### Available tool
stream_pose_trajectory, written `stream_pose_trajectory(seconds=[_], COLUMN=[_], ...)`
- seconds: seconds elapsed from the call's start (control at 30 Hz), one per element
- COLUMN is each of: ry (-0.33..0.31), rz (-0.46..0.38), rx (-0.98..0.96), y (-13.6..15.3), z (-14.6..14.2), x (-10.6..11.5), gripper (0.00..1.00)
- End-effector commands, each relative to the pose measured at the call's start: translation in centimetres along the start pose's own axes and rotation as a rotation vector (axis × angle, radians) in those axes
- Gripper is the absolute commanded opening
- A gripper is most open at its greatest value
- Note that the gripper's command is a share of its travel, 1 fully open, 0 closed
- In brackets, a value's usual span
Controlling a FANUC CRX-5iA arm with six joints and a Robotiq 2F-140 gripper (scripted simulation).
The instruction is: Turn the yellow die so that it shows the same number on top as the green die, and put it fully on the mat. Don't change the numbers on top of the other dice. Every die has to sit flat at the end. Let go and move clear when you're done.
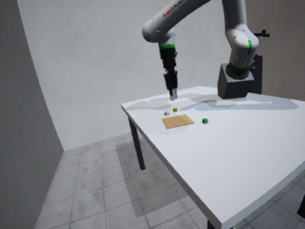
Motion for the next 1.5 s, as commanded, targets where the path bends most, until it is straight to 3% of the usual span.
stream_pose_trajectory(seconds=[0.0,0.97,1.47], ry=[0.000,0.000,0.000], rz=[0.000,0.000,0.000], rx=[0.000,0.000,0.000], y=[0.0,-0.1,-0.1], z=[0.0,-0.1,-0.1], x=[-0.2,-4.2,-4.9], gripper=[0.21,0.21,0.21])
Point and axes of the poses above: the point where the finger pads meet when closed, its own x axis back along the fingers, its own z axis across the jaws, y = z × x, the point moved 9 cm from there along x, back along the fingers, and after that the axes turned 2 degrees about x, right-handed, at the moved point
